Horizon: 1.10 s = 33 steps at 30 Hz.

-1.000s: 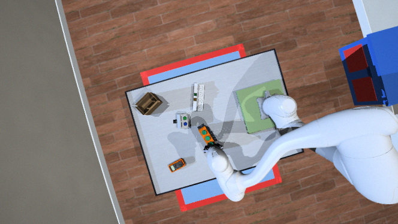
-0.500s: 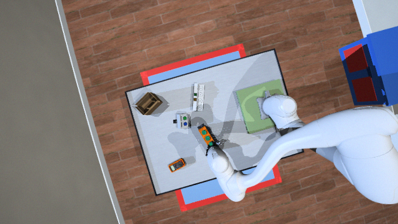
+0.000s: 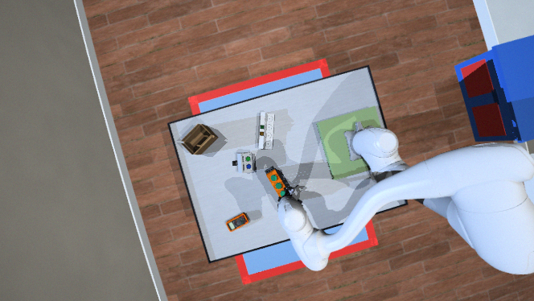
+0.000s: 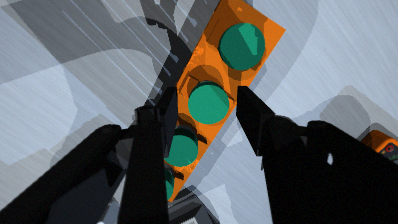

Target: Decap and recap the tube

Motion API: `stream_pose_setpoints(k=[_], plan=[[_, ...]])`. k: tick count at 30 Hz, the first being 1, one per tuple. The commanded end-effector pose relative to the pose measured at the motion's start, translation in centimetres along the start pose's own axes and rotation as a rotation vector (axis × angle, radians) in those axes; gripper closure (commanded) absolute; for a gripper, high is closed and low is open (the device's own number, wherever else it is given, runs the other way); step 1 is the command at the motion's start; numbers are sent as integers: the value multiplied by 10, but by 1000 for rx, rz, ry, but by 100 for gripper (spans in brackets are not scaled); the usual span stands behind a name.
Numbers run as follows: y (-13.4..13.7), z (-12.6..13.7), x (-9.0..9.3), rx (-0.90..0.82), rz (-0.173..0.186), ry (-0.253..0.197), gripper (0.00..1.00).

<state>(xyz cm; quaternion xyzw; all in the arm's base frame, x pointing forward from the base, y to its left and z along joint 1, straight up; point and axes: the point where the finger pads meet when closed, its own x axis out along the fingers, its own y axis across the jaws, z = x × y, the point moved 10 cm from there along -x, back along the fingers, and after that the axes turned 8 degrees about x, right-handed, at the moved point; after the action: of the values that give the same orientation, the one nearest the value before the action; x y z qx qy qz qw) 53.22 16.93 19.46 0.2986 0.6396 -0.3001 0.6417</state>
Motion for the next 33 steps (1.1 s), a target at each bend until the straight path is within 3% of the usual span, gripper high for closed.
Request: stream_pose_setpoints(k=[1, 5, 15, 18, 24, 25, 33], plan=[[0, 0, -1, -1, 2, 3, 59], [0, 0, -1, -1, 2, 3, 59], [0, 0, -2, 708, -1, 2, 59], [0, 0, -2, 784, -2, 0, 59], [0, 0, -1, 785, 0, 3, 59], [0, 0, -1, 785, 0, 3, 70], [0, 0, -1, 785, 0, 3, 70]])
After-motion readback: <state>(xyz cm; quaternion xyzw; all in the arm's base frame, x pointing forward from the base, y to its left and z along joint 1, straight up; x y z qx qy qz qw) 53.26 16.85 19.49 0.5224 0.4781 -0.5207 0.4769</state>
